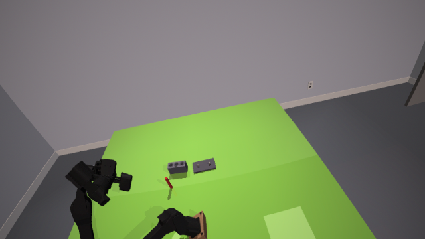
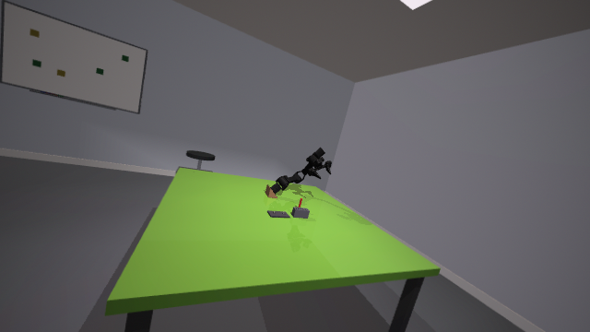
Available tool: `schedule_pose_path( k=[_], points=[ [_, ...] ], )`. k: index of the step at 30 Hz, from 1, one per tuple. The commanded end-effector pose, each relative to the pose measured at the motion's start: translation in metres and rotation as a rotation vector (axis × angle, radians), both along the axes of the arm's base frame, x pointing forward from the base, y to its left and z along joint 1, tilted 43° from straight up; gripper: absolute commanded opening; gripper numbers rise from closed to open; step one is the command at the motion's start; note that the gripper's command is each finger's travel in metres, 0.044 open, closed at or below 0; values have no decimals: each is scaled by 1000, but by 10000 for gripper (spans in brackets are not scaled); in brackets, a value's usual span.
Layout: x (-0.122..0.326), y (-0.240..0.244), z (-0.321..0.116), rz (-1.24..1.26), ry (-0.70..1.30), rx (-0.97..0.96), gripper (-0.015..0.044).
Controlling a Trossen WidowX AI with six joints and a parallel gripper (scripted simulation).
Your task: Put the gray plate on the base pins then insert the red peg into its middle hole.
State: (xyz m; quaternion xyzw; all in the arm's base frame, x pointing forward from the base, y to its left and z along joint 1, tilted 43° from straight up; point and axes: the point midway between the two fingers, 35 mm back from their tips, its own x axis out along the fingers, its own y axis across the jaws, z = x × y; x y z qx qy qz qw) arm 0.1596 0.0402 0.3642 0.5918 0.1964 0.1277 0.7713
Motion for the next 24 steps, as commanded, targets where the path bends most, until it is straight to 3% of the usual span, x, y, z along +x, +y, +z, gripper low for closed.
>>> schedule_pose_path(
  k=[1,11,15,24],
  points=[
    [0,0,0,0,0,0,426],
    [57,-49,-15,137,-27,-469,440],
    [86,-73,-40,236,1,-642,440],
    [129,-100,-96,643,-100,-1054,440]
  ],
)
